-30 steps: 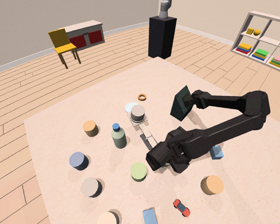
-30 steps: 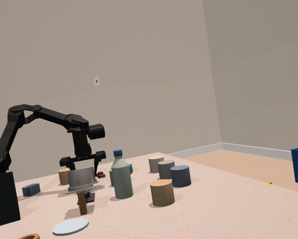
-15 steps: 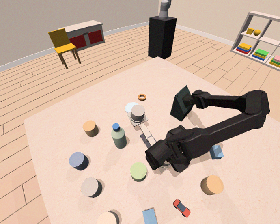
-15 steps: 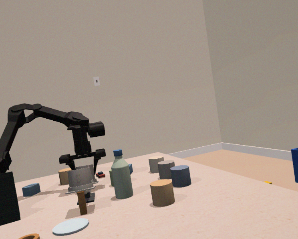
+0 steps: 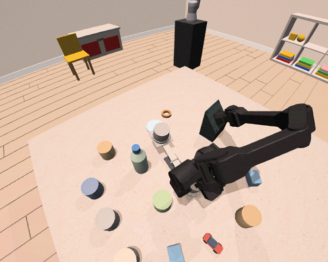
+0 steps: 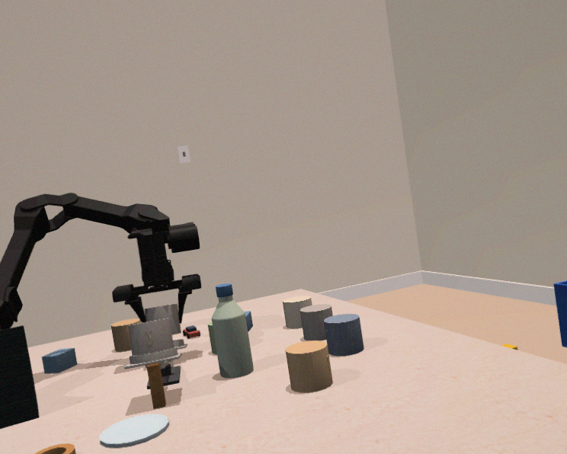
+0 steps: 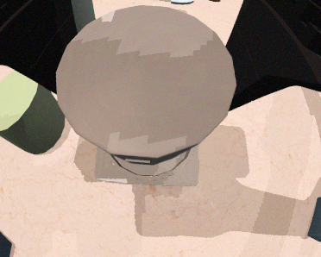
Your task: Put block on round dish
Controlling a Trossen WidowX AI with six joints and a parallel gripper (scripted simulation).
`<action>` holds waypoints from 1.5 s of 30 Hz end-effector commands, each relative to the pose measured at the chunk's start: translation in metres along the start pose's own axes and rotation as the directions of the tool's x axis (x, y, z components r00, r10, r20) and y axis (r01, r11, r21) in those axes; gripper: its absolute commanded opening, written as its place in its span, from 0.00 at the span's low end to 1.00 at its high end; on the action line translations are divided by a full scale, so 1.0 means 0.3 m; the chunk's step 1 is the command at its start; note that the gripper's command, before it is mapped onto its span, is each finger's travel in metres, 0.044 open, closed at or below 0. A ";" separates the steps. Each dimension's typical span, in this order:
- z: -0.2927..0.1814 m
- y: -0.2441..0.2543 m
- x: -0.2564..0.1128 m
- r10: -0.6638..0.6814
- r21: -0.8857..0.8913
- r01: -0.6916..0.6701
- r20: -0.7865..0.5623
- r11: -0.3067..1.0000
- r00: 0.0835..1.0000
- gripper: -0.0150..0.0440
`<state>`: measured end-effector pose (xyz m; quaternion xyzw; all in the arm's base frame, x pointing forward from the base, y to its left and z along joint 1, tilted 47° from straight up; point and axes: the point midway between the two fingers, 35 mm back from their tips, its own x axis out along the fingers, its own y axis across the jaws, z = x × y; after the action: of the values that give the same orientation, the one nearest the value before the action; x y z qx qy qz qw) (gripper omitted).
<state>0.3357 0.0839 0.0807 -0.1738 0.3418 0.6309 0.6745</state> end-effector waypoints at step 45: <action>-0.004 -0.010 -0.221 -0.012 -0.005 0.012 -0.007 1.000 1.000 0.25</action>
<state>0.3382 0.0412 0.1192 -0.1742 0.3430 0.6304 0.6742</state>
